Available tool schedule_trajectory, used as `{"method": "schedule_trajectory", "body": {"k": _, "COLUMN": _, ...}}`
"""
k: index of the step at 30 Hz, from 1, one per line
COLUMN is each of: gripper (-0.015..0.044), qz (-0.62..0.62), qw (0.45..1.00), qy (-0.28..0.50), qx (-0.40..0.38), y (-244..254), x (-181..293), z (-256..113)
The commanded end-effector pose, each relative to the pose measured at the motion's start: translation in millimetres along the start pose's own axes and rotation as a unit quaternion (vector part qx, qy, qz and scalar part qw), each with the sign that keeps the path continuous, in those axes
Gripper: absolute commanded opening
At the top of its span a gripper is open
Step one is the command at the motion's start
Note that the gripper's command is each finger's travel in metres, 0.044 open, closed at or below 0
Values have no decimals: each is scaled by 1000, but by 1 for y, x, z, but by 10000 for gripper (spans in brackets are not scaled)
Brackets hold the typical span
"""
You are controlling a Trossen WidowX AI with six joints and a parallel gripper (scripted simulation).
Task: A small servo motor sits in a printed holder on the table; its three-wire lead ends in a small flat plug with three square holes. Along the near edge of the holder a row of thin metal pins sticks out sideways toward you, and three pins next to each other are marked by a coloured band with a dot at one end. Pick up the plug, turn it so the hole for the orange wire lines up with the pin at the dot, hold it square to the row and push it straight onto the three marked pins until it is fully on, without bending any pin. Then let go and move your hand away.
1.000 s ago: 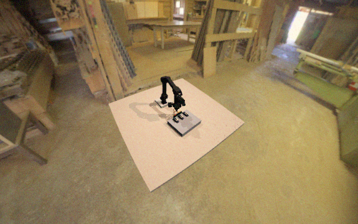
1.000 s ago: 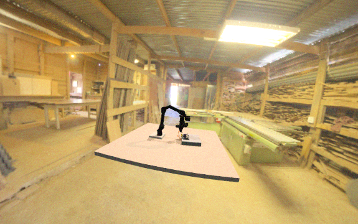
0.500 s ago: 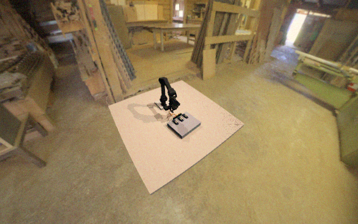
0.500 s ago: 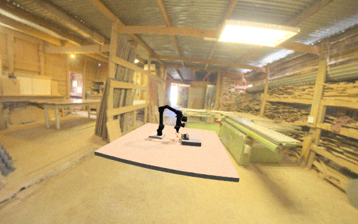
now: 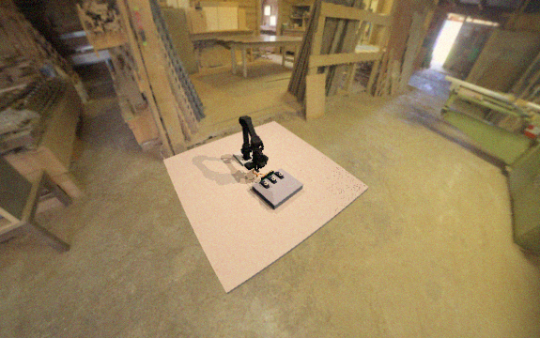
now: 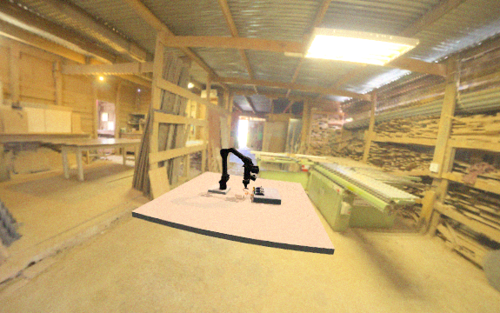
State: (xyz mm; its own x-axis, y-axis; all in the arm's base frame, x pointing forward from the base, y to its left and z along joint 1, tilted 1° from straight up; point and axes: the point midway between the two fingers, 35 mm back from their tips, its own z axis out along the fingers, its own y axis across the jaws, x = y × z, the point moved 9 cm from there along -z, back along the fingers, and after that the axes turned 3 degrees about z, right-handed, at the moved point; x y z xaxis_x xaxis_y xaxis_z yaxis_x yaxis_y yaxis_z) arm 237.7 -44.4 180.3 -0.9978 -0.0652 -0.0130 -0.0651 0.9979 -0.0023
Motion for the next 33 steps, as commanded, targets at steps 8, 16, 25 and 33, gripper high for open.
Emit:
{"method": "schedule_trajectory", "body": {"k": 8, "gripper": 0, "qz": -5, "qw": 1000, "qy": 2, "qx": 2, "y": 0, "x": -12, "z": 12}}
{"method": "schedule_trajectory", "body": {"k": 16, "gripper": 0, "qz": -5, "qw": 1000, "qy": 2, "qx": 2, "y": 2, "x": -33, "z": 12}}
{"method": "schedule_trajectory", "body": {"k": 25, "gripper": 0, "qz": -5, "qw": 1000, "qy": 1, "qx": 2, "y": 1, "x": -38, "z": 11}}
{"method": "schedule_trajectory", "body": {"k": 33, "gripper": 0, "qz": -5, "qw": 1000, "qy": 1, "qx": 2, "y": 2, "x": -42, "z": 11}}
